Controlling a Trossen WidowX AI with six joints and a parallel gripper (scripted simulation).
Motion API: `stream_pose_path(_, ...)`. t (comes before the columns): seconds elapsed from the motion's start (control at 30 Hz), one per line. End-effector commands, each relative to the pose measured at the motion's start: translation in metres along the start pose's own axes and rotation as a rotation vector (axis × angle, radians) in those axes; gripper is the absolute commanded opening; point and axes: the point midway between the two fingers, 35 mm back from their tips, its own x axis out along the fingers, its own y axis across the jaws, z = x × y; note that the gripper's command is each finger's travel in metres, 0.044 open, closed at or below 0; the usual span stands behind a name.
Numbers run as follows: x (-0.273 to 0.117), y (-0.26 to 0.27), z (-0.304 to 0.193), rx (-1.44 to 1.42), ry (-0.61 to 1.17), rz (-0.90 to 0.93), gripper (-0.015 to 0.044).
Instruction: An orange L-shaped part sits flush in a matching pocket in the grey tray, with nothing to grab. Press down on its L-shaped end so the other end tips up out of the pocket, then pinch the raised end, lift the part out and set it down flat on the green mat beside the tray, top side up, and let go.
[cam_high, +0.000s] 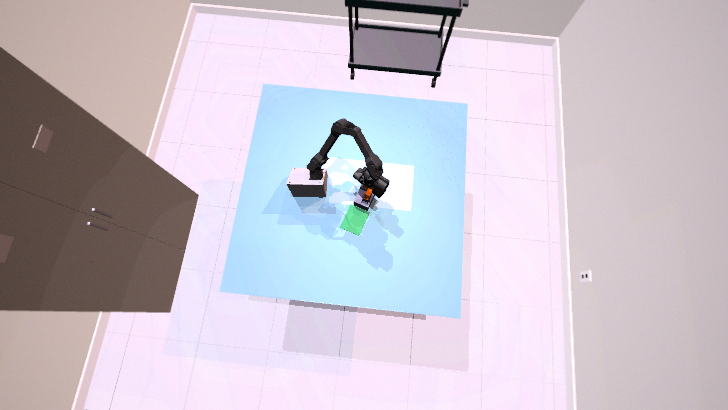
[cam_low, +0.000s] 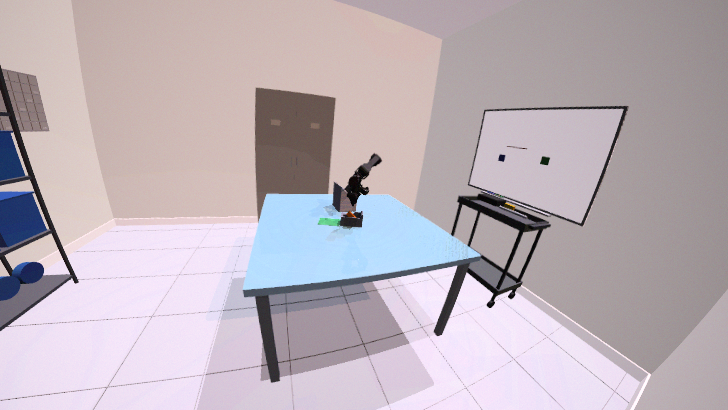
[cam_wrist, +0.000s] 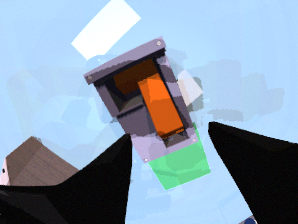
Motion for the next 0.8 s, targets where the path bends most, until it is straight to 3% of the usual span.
stream_pose_path(0.0, 0.002, -0.006, -0.015, -0.295, 0.008, 0.005, 0.028)
stream_pose_path(0.77, 0.045, -0.006, -0.015, -0.295, 0.007, 0.006, 0.028)
